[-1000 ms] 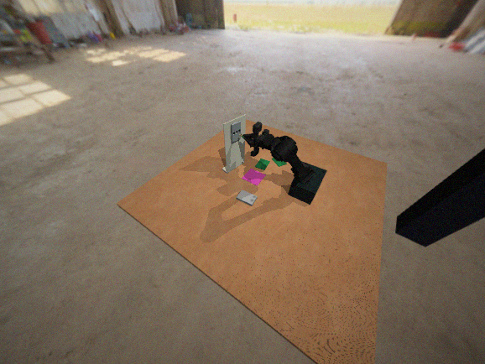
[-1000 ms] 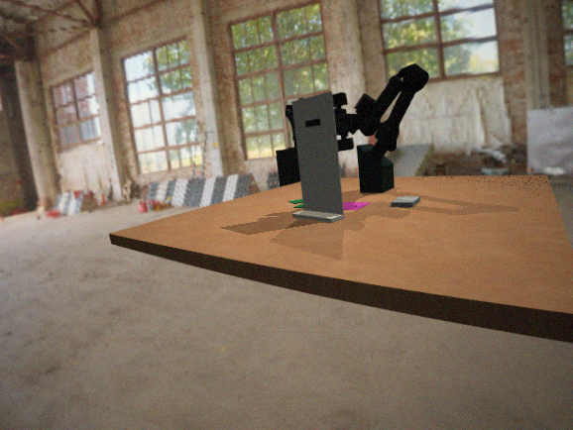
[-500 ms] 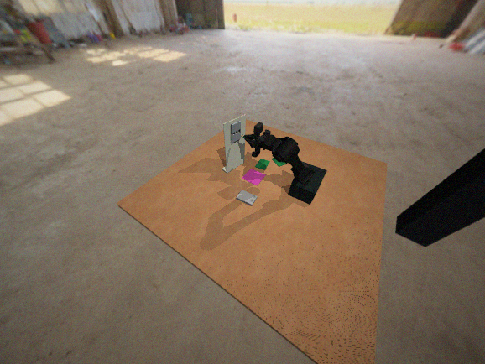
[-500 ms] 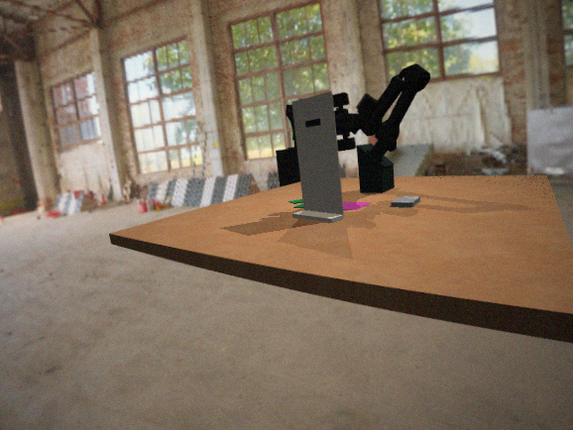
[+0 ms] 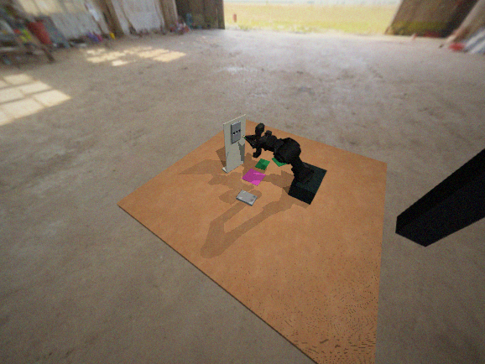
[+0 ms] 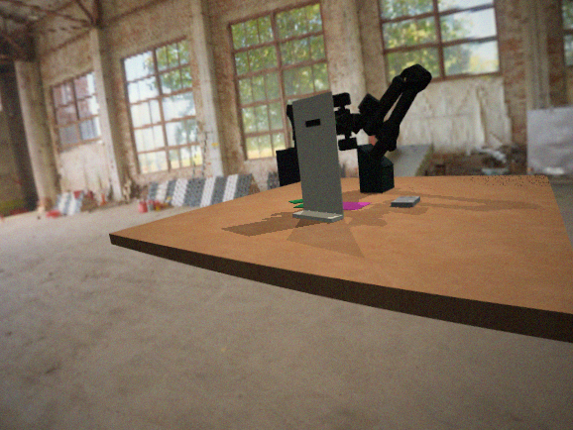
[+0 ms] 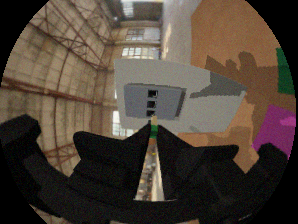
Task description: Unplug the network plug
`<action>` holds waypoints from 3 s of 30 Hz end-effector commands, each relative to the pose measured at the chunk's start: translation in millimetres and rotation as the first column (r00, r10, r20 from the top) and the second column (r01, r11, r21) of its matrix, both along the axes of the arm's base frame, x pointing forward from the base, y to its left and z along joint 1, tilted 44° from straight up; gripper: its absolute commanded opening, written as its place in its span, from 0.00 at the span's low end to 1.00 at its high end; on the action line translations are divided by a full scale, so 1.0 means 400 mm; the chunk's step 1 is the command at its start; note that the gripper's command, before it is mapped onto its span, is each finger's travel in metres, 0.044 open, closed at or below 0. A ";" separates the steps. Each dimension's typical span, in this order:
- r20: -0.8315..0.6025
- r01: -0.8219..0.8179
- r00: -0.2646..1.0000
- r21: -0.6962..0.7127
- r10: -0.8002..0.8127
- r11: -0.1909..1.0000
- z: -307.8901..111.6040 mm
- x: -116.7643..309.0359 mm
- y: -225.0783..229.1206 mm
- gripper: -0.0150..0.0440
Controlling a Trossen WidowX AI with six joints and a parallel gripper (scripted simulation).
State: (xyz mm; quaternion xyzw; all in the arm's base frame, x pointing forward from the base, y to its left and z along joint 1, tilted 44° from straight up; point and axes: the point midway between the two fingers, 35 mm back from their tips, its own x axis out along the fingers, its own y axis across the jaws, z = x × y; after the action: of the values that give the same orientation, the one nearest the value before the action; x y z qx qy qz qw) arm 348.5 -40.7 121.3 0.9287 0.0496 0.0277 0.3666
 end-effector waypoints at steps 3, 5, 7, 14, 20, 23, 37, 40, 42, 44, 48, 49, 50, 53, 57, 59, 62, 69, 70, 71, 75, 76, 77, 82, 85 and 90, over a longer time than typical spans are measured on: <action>-0.004 -0.006 1.000 -0.003 0.006 1.000 -0.001 -0.015 0.004 0.25; 0.001 0.000 1.000 -0.001 0.000 1.000 0.003 -0.005 -0.002 0.25; 0.003 0.000 1.000 -0.005 0.000 1.000 0.012 -0.007 -0.010 0.25; 0.013 -0.002 1.000 -0.020 0.002 1.000 0.043 -0.016 -0.039 0.25; 0.020 -0.002 1.000 -0.033 0.003 0.999 0.070 -0.028 -0.062 0.25; 0.024 -0.003 1.000 -0.040 0.004 0.999 0.083 -0.035 -0.073 0.25; -0.083 -0.092 0.993 -0.067 0.086 0.993 0.036 -0.034 -0.046 0.25; -0.157 -0.156 0.977 -0.070 0.144 0.985 -0.014 -0.028 -0.010 0.25; -0.204 -0.201 0.962 -0.070 0.183 0.977 -0.047 -0.028 0.014 0.25; -0.250 -0.246 0.942 -0.067 0.223 0.967 -0.079 -0.029 0.040 0.25; -0.337 -0.339 0.892 -0.055 0.302 0.939 -0.141 -0.040 0.091 0.25; -0.357 -0.362 0.877 -0.051 0.322 0.931 -0.156 -0.045 0.104 0.25; -0.377 -0.385 0.861 -0.045 0.341 0.922 -0.171 -0.049 0.117 0.25; -0.434 -0.454 0.808 -0.027 0.399 0.891 -0.213 -0.067 0.156 0.25; -0.501 -0.542 0.726 0.006 0.471 0.841 -0.266 -0.098 0.207 0.25; -0.531 -0.583 0.681 0.025 0.505 0.812 -0.290 -0.117 0.232 0.25; -0.568 -0.638 0.612 0.056 0.550 0.768 -0.322 -0.146 0.265 0.25; -0.576 -0.650 0.595 0.064 0.560 0.757 -0.329 -0.154 0.273 0.25; -0.576 -0.650 0.595 0.064 0.560 0.757 -0.329 -0.154 0.273 0.25; -0.576 -0.650 0.595 0.064 0.560 0.757 -0.330 -0.154 0.274 0.25; -0.577 -0.651 0.595 0.064 0.560 0.757 -0.337 -0.153 0.280 0.25; -0.577 -0.651 0.595 0.064 0.560 0.757 -0.339 -0.152 0.281 0.25; -0.577 -0.651 0.595 0.064 0.560 0.757 -0.341 -0.152 0.283 0.25; -0.578 -0.651 0.594 0.064 0.560 0.756 -0.350 -0.152 0.291 0.25; -0.578 -0.651 0.594 0.064 0.560 0.756 -0.355 -0.151 0.295 0.25; -0.578 -0.651 0.593 0.064 0.560 0.756 -0.364 -0.151 0.303 0.25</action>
State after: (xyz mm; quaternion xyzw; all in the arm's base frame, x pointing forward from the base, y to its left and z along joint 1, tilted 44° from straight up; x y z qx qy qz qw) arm 289.4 78.2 -20.2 0.7886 0.4708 -0.1245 0.3753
